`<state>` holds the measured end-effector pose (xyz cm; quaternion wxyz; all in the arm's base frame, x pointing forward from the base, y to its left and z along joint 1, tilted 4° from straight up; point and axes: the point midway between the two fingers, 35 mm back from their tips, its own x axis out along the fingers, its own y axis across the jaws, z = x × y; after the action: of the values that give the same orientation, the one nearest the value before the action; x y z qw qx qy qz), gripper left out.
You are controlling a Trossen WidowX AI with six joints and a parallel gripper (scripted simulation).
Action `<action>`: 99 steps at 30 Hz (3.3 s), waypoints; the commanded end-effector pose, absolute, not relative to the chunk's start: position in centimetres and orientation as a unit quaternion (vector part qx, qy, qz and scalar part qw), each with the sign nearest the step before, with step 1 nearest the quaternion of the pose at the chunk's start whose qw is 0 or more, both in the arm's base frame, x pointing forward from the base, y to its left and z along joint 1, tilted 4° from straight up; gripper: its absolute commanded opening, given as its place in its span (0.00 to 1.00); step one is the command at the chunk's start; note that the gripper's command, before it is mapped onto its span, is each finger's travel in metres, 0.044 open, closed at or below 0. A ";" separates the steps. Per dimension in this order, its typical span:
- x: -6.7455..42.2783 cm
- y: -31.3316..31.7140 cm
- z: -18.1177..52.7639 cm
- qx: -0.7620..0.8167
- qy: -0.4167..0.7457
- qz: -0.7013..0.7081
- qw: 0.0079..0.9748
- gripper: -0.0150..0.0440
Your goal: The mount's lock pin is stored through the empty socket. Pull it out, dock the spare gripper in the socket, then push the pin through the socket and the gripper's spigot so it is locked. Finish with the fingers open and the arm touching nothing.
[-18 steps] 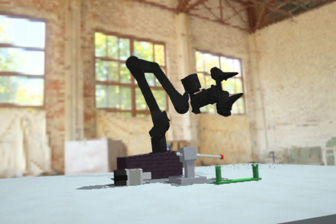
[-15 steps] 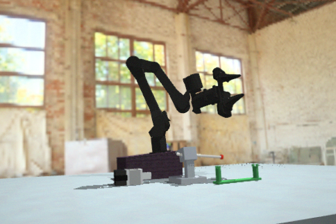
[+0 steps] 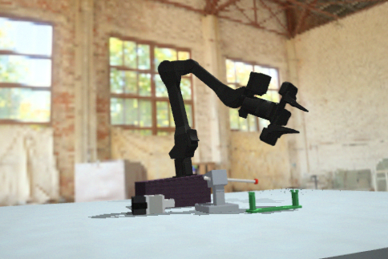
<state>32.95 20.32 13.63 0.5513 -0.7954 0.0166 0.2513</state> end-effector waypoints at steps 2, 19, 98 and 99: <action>35.8 13.3 10.4 -0.695 0.272 0.375 0.550 0.76; 31.6 5.0 11.4 -0.475 0.553 0.437 0.527 0.76; 30.7 3.7 -1.6 -0.475 0.553 0.437 0.527 0.25; 30.7 3.7 -1.6 -0.475 0.553 0.437 0.527 0.25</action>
<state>30.70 3.62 -1.55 0.5262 -0.4753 0.5552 0.4347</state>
